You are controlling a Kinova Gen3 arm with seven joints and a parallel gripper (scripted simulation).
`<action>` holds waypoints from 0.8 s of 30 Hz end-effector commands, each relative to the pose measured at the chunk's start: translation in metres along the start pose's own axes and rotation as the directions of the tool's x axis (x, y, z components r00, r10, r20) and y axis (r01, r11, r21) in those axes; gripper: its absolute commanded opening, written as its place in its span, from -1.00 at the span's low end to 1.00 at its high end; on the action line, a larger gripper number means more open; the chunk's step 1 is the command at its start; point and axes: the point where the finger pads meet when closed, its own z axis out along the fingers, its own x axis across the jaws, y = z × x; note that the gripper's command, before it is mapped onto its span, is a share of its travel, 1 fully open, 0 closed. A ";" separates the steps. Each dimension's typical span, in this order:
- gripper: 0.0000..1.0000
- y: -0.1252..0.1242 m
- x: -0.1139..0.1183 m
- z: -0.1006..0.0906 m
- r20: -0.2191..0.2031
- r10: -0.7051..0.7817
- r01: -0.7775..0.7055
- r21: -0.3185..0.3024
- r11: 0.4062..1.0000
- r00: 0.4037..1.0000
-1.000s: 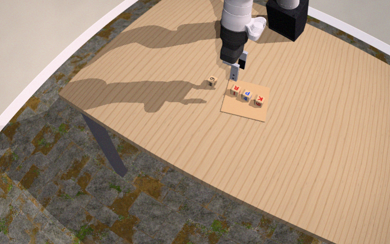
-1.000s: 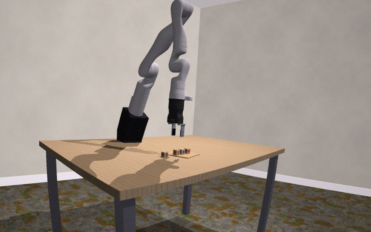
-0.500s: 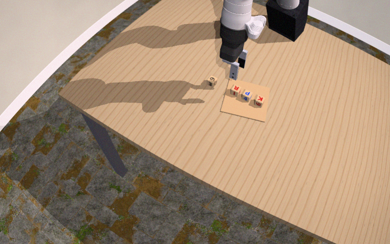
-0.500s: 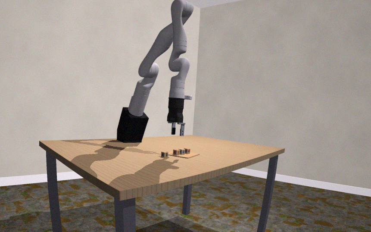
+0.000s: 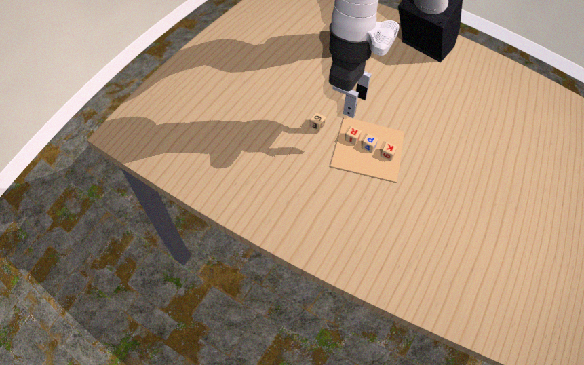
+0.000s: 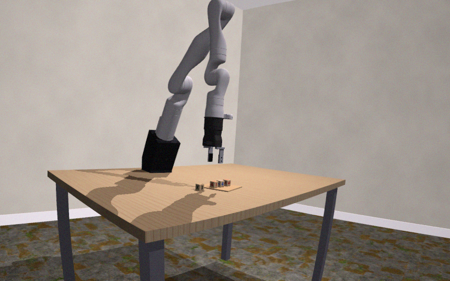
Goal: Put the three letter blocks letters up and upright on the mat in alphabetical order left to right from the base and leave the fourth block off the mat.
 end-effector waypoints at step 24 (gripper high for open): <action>1.00 -0.005 0.000 -0.020 0.009 -0.012 0.012 0.010 1.000 1.000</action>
